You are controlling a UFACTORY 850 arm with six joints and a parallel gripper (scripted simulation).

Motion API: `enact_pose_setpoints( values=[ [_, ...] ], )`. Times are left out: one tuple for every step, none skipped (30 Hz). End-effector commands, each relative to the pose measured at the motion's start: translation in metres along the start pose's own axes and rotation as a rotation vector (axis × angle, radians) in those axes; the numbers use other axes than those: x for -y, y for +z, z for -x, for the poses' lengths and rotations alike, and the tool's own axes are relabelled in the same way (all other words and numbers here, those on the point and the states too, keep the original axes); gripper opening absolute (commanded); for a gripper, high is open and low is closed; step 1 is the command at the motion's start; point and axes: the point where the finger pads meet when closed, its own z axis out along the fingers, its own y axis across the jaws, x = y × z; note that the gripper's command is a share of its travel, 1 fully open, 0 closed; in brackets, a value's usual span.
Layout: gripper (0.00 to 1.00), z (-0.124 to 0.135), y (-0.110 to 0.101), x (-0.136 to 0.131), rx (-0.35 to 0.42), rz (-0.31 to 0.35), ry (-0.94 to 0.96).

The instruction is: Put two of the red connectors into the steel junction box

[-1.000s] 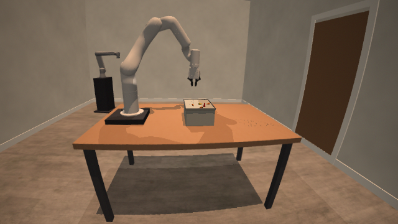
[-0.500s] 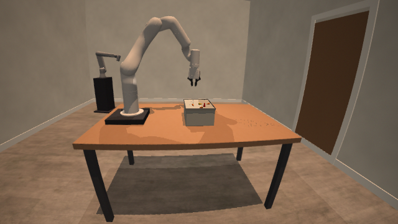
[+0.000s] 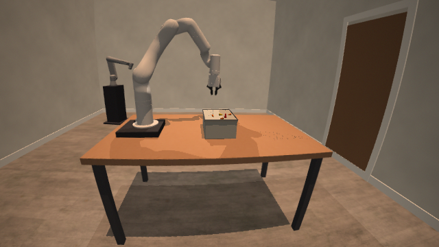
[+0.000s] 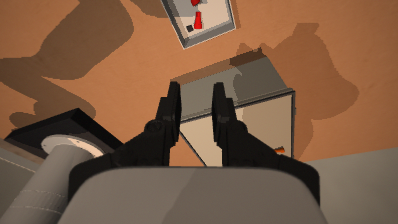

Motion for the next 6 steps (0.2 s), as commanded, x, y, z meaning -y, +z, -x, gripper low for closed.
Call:
enact_pose_setpoints(
  values=[
    [0.3,-0.0006,-0.001,-0.0006,-0.002,0.002,0.0],
    [0.3,-0.0006,-0.001,-0.0006,-0.002,0.002,0.0],
    [0.3,-0.0006,-0.001,-0.0006,-0.002,0.002,0.0],
    [0.3,-0.0006,-0.001,-0.0006,-0.002,0.002,0.0],
    [0.3,-0.0006,-0.001,-0.0006,-0.002,0.002,0.0],
    [0.3,-0.0006,-0.001,-0.0006,-0.002,0.002,0.0]
  ],
)
